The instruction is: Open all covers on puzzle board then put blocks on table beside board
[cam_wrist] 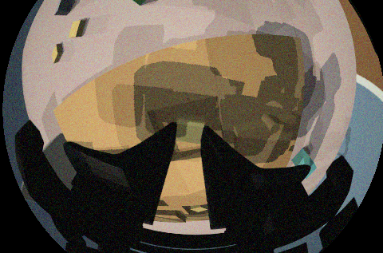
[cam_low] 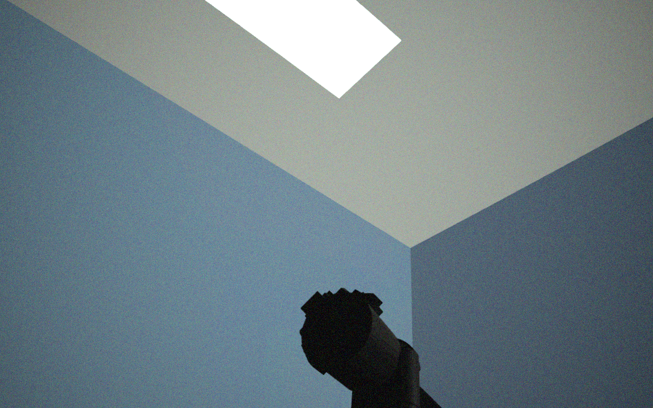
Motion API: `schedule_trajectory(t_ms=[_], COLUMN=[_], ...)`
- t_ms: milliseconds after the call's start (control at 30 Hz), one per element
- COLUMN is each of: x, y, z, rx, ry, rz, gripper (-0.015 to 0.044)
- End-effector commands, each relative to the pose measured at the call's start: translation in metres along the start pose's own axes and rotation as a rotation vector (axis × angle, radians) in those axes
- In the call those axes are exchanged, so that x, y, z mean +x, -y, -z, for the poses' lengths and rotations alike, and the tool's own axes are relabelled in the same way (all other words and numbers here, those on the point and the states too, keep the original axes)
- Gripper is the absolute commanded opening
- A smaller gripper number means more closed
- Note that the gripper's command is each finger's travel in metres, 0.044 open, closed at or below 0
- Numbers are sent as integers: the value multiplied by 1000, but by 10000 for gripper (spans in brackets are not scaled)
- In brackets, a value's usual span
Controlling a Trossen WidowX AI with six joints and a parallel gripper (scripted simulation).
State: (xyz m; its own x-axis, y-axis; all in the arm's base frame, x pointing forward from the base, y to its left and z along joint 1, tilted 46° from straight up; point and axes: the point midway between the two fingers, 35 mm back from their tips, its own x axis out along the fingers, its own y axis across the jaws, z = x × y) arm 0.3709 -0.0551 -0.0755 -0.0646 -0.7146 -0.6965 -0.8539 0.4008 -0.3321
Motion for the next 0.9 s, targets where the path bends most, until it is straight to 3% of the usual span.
schedule_trajectory(t_ms=[0,867], x=[-5,-39], y=[0,-1], z=[-1,-1], rx=[1,-3], ry=[1,2], rz=[1,3], gripper=[80,80])
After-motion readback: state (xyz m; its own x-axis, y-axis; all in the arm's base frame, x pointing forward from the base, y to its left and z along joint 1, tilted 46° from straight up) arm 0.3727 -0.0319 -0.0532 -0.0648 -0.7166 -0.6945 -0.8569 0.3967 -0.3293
